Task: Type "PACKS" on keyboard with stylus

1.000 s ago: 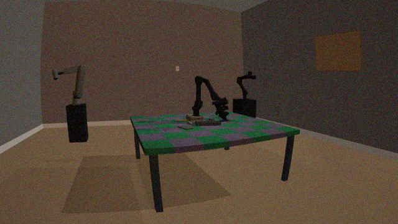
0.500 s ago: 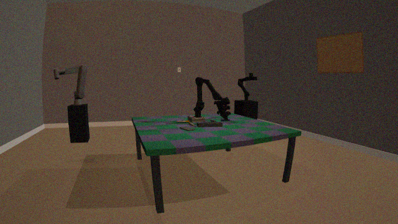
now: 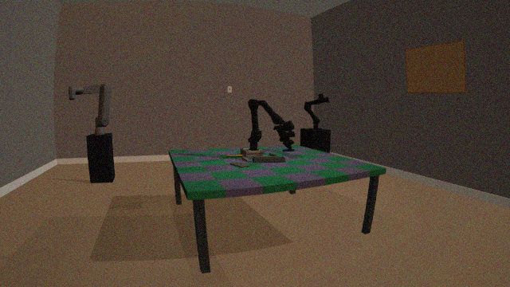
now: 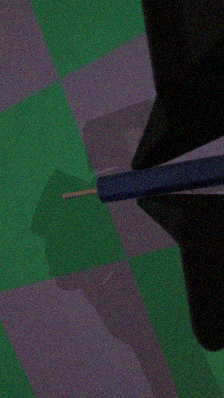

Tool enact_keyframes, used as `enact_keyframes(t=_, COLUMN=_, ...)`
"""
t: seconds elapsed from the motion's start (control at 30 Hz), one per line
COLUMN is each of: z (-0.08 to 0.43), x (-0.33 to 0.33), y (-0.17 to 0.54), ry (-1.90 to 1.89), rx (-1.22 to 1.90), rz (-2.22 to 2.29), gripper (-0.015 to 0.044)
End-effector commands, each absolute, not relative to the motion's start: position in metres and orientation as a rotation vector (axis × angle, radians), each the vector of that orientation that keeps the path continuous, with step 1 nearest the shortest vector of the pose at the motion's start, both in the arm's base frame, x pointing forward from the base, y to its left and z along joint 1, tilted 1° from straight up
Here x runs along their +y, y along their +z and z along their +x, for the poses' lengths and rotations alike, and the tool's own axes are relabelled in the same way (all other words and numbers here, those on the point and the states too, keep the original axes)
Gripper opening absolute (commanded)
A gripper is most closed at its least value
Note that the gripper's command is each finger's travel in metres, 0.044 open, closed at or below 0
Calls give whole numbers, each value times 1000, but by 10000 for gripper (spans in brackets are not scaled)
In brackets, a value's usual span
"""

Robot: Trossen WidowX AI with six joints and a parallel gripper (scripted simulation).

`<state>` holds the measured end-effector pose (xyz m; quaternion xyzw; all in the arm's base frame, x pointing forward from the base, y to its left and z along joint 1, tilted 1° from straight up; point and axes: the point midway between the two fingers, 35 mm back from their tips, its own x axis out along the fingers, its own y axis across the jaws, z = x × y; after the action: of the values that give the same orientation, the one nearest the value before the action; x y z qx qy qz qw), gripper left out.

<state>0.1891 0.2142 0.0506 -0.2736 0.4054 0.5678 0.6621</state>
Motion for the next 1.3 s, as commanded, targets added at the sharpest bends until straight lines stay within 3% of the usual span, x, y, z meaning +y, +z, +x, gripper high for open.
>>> enact_keyframes(t=0.0, z=197, x=209, y=53, ry=1206, rx=1009, rz=-472, gripper=0)
enact_keyframes(t=0.63, z=234, x=168, y=64, ry=699, rx=1430, rz=373, gripper=0)
enact_keyframes(t=1.27, z=267, x=118, y=82, ry=107, rx=1656, rz=1251, gripper=0)
